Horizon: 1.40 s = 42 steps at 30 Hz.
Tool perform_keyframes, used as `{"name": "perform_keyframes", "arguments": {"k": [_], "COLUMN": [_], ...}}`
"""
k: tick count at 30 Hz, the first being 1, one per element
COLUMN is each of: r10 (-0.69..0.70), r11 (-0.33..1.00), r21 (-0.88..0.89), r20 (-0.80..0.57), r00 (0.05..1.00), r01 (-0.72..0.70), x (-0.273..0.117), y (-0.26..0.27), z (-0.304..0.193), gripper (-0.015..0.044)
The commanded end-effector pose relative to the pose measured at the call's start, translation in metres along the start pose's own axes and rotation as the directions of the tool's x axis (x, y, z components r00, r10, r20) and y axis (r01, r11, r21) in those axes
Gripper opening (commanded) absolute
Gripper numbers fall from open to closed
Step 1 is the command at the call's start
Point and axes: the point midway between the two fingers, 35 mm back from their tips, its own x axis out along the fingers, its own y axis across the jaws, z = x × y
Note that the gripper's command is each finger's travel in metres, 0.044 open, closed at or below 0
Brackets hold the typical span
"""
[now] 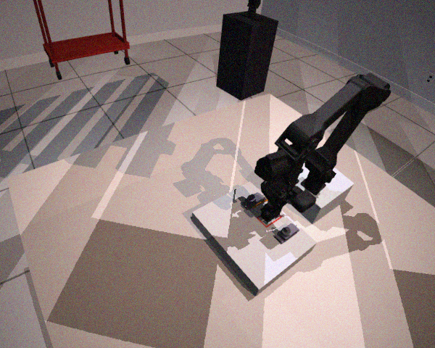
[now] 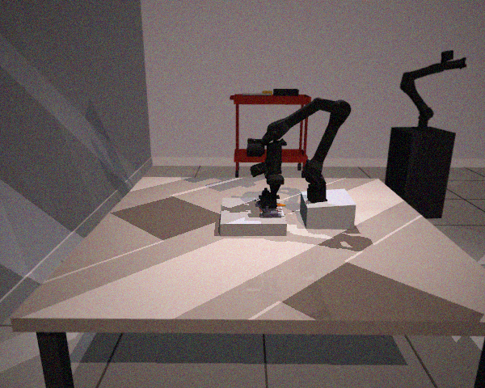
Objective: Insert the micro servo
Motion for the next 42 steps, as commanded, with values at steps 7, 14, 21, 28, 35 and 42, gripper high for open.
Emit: {"name": "perform_keyframes", "arguments": {"k": [7, 14, 21, 28, 35, 42], "r10": [0.002, 0.002, 0.002, 0.002, 0.002, 0.003], "r11": [1.0, 1.0, 1.0, 1.0, 1.0, 1.0], "r21": [0.001, 0.001, 0.001, 0.001, 0.001, 0.001], "r20": [0.002, 0.002, 0.002, 0.002, 0.002, 0.002], "r00": [1.0, 1.0, 1.0, 1.0, 1.0, 1.0], "r01": [-0.002, -0.002, -0.002, -0.002, -0.002, -0.003], "x": [0.006, 0.012, 0.017, 0.023, 0.029, 0.034], "y": [0.0, 0.0, 0.0, 0.0, 0.0, 0.0], "z": [0.001, 0.001, 0.001, 0.001, 0.001, 0.001], "gripper": [0.0, 0.0, 0.0, 0.0, 0.0, 0.0]}}
